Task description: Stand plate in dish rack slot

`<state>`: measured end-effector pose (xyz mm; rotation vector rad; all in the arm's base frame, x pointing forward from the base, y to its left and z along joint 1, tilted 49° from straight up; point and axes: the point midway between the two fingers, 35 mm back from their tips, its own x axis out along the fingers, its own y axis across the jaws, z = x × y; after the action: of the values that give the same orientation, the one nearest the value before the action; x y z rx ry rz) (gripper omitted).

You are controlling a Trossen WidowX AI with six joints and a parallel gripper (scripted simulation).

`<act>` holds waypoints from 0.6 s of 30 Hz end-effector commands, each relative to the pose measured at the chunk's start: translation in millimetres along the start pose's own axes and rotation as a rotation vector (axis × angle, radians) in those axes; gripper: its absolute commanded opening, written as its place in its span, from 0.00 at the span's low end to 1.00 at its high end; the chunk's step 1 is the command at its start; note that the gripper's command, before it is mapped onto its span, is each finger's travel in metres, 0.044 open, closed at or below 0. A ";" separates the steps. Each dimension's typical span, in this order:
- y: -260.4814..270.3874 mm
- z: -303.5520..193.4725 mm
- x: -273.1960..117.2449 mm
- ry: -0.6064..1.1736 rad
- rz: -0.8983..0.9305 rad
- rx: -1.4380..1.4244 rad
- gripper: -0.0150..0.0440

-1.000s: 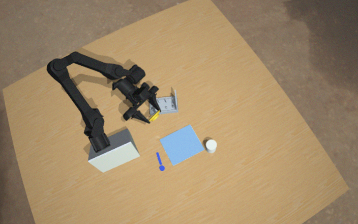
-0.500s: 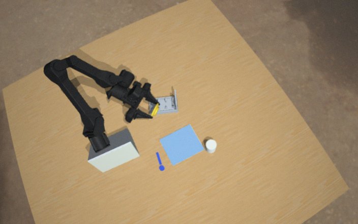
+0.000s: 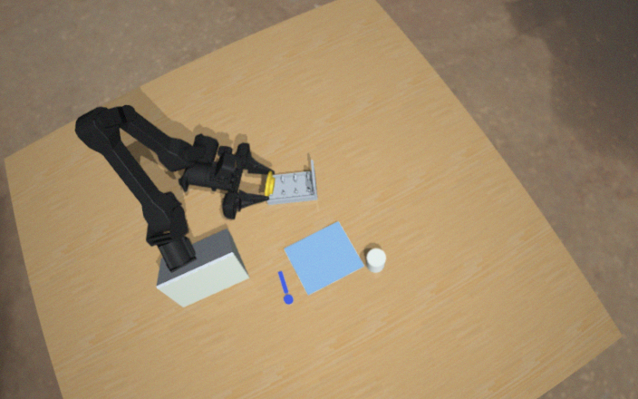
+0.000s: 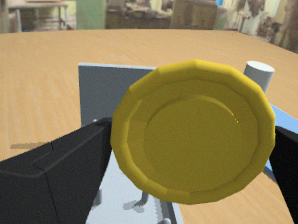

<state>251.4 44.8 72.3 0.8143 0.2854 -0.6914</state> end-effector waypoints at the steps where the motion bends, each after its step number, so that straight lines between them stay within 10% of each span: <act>1: 1.6 0.3 -9.0 -0.046 0.072 0.027 0.25; 18: 6.5 2.8 -30.0 -0.127 0.218 0.102 0.25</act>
<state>235.4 60.4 93.0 0.8757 0.0562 -0.5564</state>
